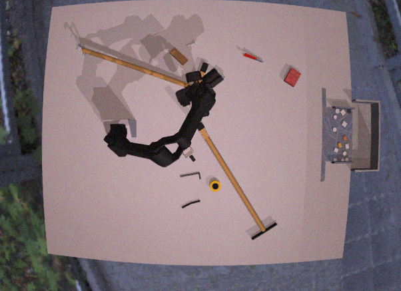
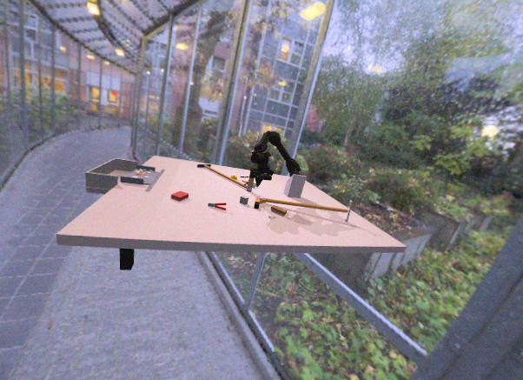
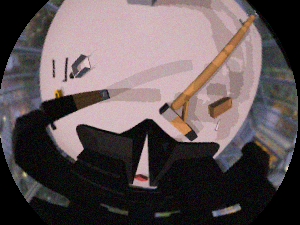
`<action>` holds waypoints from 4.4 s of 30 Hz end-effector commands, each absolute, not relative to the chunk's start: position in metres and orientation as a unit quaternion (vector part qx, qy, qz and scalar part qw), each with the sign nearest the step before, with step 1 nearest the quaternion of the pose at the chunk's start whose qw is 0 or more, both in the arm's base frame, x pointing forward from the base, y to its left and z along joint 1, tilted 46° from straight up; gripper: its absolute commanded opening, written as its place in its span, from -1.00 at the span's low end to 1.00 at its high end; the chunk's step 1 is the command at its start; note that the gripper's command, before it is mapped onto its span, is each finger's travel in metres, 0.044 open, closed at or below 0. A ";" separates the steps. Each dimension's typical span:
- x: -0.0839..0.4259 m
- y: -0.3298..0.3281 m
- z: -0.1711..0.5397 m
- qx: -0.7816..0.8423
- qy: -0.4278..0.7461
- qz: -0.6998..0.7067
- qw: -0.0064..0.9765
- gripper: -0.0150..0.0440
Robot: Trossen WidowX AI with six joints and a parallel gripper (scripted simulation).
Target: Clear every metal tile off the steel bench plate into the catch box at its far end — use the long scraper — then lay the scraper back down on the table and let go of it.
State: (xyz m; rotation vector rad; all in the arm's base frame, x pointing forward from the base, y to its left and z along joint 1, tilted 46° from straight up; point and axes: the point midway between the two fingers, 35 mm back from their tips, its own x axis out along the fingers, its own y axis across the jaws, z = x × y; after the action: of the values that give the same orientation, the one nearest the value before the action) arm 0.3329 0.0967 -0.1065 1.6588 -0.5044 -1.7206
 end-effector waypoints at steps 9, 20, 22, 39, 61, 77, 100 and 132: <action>0.333 0.112 -0.120 0.639 -0.193 -0.663 0.339 -0.49; 0.331 0.126 -0.132 0.639 -0.192 -0.663 0.338 -0.49; 0.330 0.129 -0.134 0.639 -0.192 -0.663 0.338 -0.49; 0.325 0.149 -0.153 0.640 -0.191 -0.664 0.337 -0.49; 0.315 0.173 -0.178 0.640 -0.191 -0.664 0.336 -0.49; 0.305 0.189 -0.197 0.640 -0.192 -0.664 0.337 -0.49; 0.300 0.223 -0.184 0.642 -0.193 -0.662 0.335 -0.49; 0.319 0.252 -0.108 0.656 -0.214 -0.658 0.301 -0.49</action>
State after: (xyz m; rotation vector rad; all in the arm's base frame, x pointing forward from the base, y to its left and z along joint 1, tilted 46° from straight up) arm 0.3083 0.2603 -0.1190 1.7128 -0.5314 -1.7411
